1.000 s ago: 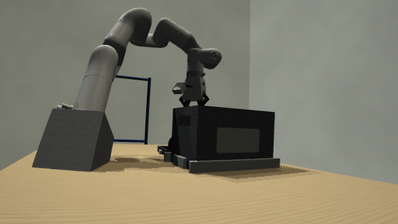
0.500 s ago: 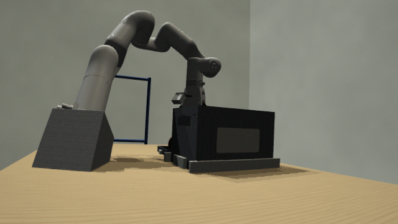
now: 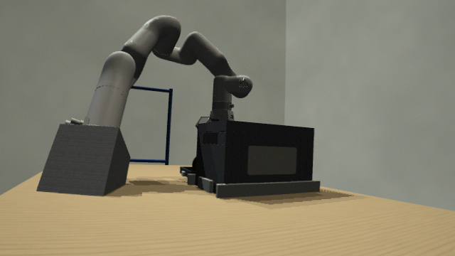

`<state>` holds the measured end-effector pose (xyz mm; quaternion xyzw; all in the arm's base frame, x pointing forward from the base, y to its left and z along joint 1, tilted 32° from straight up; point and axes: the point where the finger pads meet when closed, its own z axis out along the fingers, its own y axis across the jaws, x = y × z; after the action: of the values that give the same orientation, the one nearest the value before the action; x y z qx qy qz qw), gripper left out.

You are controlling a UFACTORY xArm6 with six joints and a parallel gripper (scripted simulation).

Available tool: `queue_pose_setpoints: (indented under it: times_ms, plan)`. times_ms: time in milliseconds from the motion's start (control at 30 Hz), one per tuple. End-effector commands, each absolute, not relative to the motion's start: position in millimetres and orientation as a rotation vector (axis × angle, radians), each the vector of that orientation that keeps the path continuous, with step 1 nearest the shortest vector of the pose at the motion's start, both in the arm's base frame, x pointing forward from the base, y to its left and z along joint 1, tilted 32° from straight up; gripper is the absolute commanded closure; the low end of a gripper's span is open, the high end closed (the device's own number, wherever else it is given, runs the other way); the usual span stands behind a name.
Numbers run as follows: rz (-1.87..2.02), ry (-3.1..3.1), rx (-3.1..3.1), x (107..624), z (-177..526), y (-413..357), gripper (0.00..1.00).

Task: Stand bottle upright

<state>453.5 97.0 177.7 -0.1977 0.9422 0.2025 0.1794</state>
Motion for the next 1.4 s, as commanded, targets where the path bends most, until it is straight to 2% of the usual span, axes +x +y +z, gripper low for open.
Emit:
queue_pose_setpoints:
  times_ms: [0,1367]
  plan:
    - [0.571,2.660,-0.559,456.8,171.7,100.6,0.35]
    - [0.571,2.660,-0.559,459.1,168.1,102.7,0.35]
